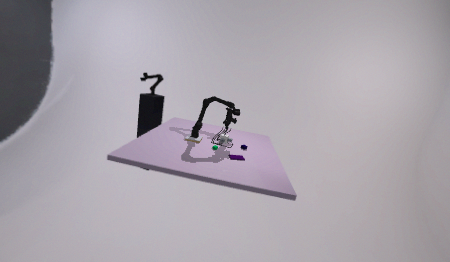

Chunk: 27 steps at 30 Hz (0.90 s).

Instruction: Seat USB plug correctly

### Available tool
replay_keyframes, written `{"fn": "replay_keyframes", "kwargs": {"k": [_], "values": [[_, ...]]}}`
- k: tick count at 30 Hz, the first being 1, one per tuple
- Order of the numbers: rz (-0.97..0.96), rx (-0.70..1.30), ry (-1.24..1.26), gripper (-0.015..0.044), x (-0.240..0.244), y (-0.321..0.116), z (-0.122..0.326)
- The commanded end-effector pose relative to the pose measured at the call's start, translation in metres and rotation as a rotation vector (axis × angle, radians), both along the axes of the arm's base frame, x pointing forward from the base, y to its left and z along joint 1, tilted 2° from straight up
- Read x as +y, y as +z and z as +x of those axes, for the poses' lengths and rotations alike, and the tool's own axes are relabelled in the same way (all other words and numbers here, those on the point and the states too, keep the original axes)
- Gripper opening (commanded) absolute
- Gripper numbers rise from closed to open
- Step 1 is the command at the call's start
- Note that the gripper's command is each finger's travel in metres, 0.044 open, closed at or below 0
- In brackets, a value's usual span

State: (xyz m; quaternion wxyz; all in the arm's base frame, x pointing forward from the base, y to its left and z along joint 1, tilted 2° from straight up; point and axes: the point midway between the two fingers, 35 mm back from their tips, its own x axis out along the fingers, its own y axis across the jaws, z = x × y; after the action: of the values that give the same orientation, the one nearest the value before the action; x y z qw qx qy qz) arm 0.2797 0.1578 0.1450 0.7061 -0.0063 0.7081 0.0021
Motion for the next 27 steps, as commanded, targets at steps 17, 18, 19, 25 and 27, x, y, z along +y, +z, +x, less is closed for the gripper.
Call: {"fn": "replay_keyframes", "kwargs": {"k": [17, 18, 19, 25, 27], "values": [[-0.003, -0.002, -0.535, 0.0, -0.0002, -0.0005, -0.0004], [-0.003, -0.002, -0.562, 0.0, -0.0002, -0.0005, -0.0004], [-0.003, -0.002, -0.588, 0.0, -0.0002, -0.0005, -0.0004], [-0.004, -0.003, -0.745, 0.0, -0.0002, -0.0005, -0.0004], [-0.004, -0.004, -0.797, 0.0, -0.0002, -0.0006, -0.0004]]}}
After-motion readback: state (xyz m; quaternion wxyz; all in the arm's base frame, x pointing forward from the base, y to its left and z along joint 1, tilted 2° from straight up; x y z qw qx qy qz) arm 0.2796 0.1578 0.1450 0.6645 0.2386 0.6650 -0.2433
